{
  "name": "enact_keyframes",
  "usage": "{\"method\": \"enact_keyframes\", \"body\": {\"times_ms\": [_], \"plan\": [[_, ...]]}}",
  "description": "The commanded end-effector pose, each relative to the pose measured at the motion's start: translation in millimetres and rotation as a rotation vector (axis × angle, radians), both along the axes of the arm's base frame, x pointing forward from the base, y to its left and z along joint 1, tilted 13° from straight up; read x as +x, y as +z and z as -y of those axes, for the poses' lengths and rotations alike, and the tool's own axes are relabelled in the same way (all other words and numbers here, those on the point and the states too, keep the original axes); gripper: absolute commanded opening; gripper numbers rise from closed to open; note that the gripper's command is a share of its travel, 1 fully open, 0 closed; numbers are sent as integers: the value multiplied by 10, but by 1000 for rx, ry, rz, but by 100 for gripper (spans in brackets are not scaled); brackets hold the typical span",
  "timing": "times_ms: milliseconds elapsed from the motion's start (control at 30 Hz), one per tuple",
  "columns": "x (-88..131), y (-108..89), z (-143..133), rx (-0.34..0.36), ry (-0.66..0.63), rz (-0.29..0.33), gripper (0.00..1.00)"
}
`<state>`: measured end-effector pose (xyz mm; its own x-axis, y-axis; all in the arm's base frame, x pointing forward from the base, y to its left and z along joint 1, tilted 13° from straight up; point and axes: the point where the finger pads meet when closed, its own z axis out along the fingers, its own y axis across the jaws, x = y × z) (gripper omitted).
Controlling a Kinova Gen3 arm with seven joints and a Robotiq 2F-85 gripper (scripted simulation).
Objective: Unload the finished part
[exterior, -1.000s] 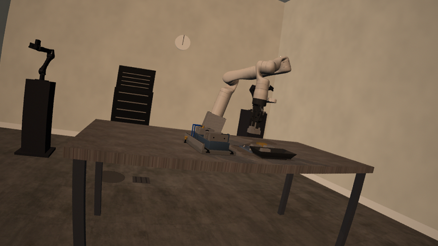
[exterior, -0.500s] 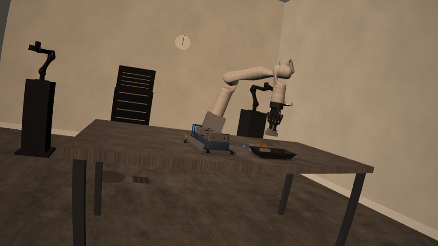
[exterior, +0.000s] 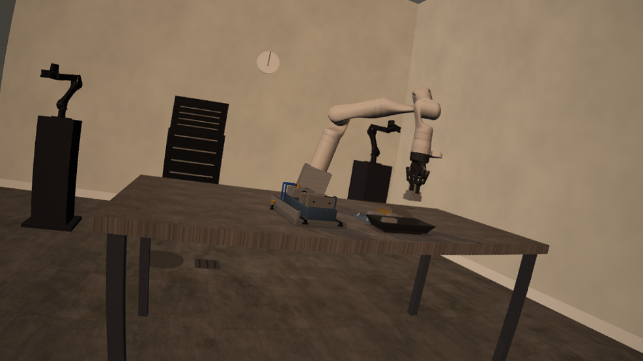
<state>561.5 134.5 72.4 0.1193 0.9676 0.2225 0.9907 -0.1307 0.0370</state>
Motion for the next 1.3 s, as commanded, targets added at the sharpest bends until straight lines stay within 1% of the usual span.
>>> {"method": "enact_keyframes", "body": {"times_ms": [0,267,1267], "plan": [[-6,35,-100,2,9,4,0],[-17,55,-186,4,7,4,0],[-18,56,-190,4,7,4,0]]}}
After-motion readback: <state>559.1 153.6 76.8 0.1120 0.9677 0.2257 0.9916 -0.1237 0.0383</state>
